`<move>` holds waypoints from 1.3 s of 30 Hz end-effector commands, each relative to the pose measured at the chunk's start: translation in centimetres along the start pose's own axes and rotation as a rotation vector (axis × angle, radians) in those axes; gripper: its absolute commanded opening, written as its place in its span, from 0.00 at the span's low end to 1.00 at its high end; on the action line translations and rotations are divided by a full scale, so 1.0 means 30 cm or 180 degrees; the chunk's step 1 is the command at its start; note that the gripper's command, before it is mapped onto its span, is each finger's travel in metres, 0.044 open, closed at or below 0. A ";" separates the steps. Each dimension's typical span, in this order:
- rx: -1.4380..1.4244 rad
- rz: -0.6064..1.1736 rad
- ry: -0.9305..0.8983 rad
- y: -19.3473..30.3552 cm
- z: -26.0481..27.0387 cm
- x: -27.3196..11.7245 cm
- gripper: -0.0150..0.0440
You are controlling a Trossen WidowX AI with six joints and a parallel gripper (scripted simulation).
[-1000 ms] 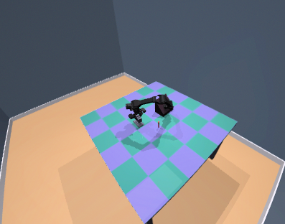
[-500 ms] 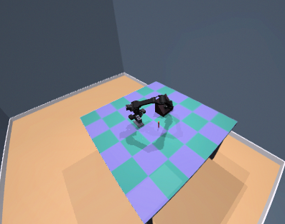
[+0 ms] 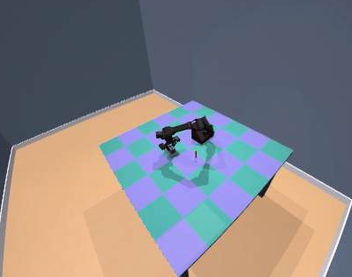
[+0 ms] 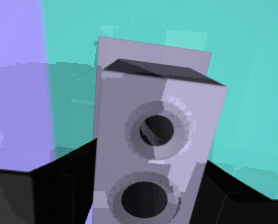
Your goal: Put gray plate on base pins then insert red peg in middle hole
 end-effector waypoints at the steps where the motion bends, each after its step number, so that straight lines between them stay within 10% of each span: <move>1: 0.0012 0.0014 0.0012 0.000 -0.001 0.026 0.25; 11: 0.0000 0.0002 0.0005 0.001 -0.001 0.020 0.25; 28: 0.0000 0.0002 0.0005 0.001 -0.001 0.020 1.00; 39: 0.0014 -0.0006 0.0006 -0.004 0.013 -0.300 1.00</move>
Point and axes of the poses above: the point midway between the two fingers, 35 mm back from their tips, its own x axis out along the fingers, its own z axis across the jaws, y = z × x, the point moved 9 cm from there along -x, back along the fingers, and after that the axes turned 15 degrees about x, right-handed, at the moved point
